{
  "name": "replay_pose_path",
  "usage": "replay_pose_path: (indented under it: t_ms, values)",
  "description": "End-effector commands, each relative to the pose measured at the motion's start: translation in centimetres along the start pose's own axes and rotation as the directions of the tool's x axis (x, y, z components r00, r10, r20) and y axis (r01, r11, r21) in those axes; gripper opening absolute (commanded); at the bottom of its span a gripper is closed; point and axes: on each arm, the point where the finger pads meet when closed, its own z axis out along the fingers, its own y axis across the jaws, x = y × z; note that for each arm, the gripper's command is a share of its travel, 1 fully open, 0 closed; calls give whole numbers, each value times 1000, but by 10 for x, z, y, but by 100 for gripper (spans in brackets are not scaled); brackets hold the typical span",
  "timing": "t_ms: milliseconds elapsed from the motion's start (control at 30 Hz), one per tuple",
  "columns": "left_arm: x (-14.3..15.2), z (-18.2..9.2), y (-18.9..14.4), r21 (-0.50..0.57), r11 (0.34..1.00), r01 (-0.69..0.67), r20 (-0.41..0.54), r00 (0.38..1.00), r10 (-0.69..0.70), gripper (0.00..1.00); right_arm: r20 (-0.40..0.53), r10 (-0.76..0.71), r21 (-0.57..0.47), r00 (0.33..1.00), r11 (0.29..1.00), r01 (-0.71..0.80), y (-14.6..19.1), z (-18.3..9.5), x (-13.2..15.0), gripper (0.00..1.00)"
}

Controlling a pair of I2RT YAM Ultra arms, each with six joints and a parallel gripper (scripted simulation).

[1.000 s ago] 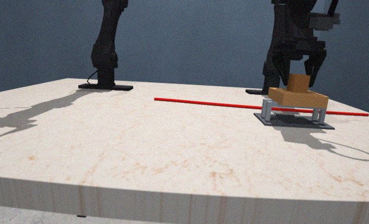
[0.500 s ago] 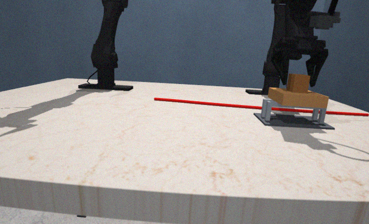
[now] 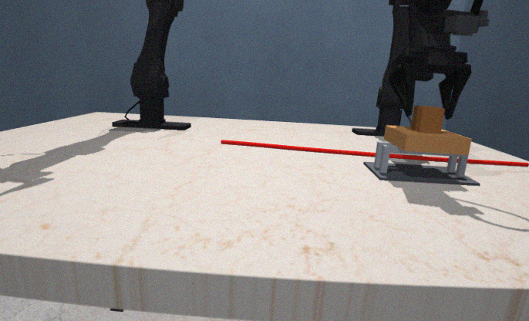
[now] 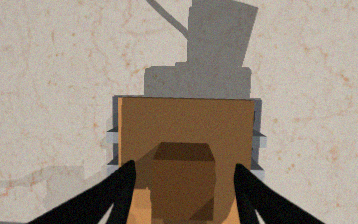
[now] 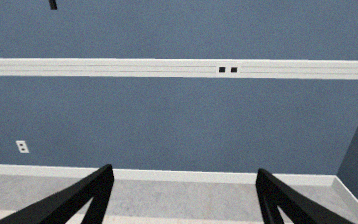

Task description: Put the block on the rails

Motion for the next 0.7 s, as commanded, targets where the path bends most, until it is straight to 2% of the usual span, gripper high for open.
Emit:
replay_pose_path:
  t_ms: [0, 67, 233, 333, 467, 533, 600, 667]
  values:
    - [-18, -28, -5, 7, 1000, 6, 71, 997, -7, 68, 84, -10, 26, 996, 1000, 8, -8, -11, -39, 100]
    - [-6, -39, -3, -4, 1000, 4, 28, 1000, -3, 68, 84, -10, 26, 996, 1000, 8, -8, -11, -39, 100]
    - [-12, -61, -4, 5, 1000, 6, 64, 998, -6, 68, 84, -10, 26, 996, 1000, 8, -8, -11, -39, 100]
    - [-9, -61, -2, 0, 1000, 8, 52, 999, -8, 68, 84, -10, 26, 996, 1000, 8, -8, -11, -39, 100]
    - [-3, -82, -2, -5, 1000, 4, 31, 1000, -4, 68, 84, -10, 26, 996, 1000, 8, -8, -11, -39, 100]
    - [-17, -80, 3, 0, 1000, 10, 79, 997, -10, 68, 84, -10, 26, 996, 1000, 8, -8, -11, -39, 100]
    - [-14, -79, 8, -7, 1000, 7, 64, 998, -7, 68, 84, -10, 26, 996, 1000, 8, -8, -11, -39, 100]
    - [-19, -81, 3, 4, 1000, 9, 92, 996, -9, 68, 84, -10, 26, 996, 1000, 8, -8, -11, -39, 100]
